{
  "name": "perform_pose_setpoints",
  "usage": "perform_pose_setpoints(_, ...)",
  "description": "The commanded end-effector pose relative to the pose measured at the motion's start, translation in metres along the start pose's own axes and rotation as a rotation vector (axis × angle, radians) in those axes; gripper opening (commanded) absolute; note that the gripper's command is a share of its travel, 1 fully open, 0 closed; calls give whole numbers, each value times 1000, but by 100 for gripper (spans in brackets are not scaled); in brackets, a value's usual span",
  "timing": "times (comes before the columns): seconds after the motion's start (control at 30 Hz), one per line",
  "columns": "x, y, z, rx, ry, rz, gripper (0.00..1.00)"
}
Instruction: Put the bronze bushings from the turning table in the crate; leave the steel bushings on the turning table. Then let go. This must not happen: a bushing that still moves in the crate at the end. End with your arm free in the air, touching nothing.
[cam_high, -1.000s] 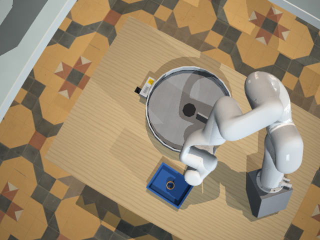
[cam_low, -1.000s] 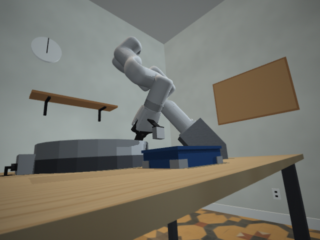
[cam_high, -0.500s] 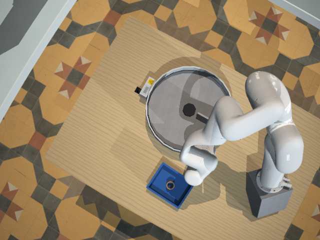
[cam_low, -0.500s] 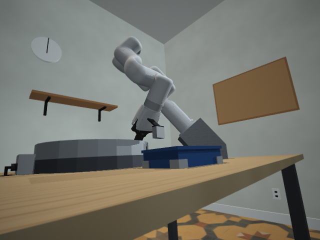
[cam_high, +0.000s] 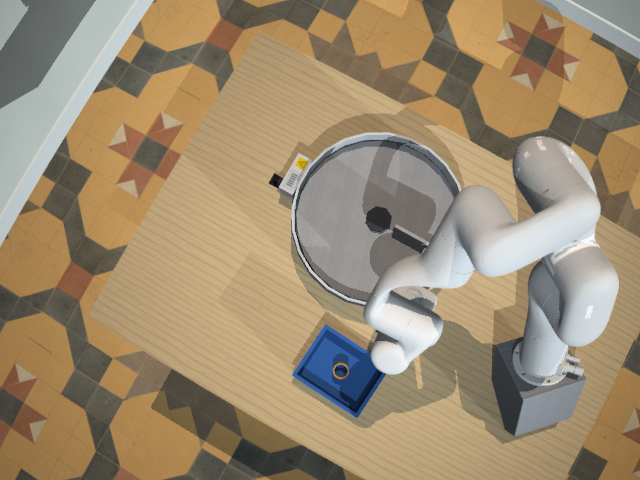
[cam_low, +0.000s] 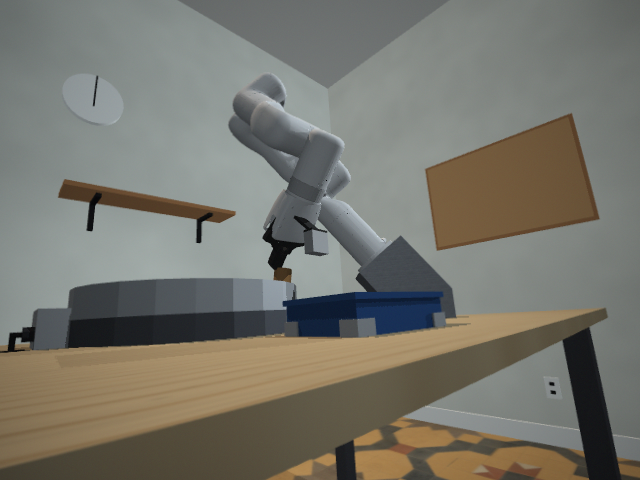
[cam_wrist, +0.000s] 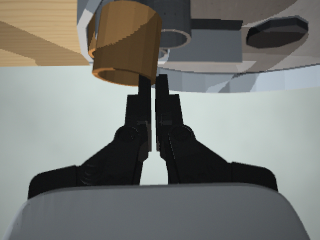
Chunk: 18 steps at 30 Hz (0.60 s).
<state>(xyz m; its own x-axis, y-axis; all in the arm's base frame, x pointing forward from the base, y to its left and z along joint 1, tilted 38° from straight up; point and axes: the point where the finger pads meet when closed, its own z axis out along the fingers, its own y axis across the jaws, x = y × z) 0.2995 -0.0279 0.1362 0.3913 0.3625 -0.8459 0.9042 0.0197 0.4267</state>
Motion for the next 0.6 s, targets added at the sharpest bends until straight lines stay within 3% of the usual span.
perform_pose_setpoints(0.0,-12,2,-15,-3,1,4,0)
perform_pose_setpoints(0.57,-16,2,-20,-3,1,4,0)
